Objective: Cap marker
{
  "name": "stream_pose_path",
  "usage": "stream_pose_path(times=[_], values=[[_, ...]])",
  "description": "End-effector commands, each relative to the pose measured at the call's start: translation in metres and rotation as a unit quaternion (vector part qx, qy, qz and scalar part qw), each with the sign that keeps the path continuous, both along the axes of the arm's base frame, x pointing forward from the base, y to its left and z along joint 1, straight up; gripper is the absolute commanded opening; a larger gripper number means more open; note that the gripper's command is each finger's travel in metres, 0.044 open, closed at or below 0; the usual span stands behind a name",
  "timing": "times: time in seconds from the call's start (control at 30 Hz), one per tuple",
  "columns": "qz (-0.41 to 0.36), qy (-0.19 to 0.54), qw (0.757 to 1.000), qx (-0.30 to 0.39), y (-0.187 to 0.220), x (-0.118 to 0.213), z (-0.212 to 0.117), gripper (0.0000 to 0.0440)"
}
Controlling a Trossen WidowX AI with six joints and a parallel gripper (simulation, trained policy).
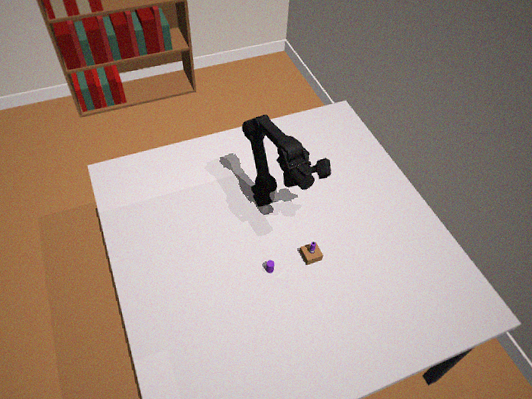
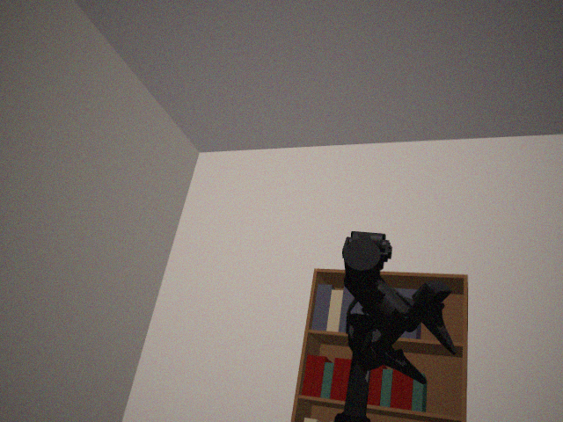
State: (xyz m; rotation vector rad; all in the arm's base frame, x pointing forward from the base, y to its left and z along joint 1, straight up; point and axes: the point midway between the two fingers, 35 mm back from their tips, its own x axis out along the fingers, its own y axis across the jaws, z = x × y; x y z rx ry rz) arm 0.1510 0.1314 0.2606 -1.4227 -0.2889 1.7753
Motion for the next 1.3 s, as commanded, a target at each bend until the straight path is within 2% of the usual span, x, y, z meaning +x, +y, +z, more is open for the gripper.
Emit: stream_pose_path(times=[0.0, 1.27], values=[[-0.005, -0.003, 1.0, -0.007, -0.005, 0.008, -0.001, 0.0328], [-0.073, -0.013, 0.993, -0.088, -0.088, 0.088, -0.031, 0.0326]])
